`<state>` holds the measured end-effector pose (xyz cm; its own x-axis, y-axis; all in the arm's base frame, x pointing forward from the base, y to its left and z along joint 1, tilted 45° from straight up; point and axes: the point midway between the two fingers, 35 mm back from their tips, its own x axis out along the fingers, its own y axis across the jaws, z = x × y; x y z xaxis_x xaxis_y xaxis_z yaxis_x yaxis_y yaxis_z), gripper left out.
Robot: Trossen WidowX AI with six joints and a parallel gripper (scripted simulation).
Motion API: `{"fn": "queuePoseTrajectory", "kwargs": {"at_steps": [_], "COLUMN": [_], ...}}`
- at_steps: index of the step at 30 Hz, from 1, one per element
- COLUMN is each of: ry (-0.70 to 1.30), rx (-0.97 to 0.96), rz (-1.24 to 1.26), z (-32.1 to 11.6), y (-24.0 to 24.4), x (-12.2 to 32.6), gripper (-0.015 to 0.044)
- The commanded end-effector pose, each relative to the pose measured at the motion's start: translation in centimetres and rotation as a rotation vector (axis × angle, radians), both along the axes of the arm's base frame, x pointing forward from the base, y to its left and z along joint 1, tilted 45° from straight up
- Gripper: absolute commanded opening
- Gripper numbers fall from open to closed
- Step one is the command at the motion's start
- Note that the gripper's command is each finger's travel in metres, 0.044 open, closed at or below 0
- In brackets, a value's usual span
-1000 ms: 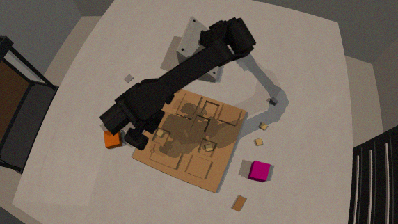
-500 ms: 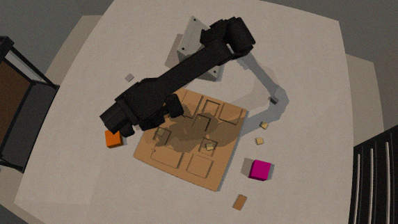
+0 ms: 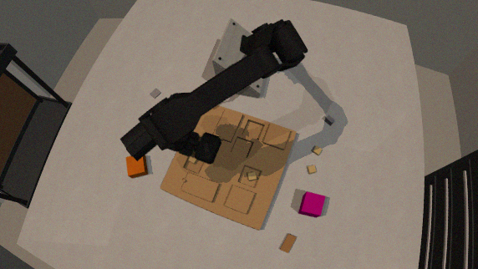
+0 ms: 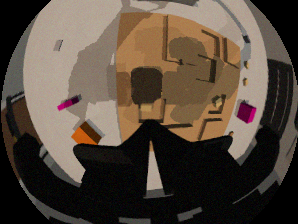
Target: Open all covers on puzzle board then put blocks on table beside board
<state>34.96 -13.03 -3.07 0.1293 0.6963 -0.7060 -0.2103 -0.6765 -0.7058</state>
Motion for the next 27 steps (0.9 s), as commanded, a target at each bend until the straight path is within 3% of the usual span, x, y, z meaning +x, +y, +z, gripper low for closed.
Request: {"fn": "queuePoseTrajectory", "kwargs": {"at_steps": [1, 27], "ry": [0.105, 0.071], "rx": [0.016, 0.012], "rz": [-0.108, -0.074], "z": [0.0, -3.6], "y": [0.0, 3.4], "x": [-0.1, 0.7], "gripper": [0.0, 0.0]}}
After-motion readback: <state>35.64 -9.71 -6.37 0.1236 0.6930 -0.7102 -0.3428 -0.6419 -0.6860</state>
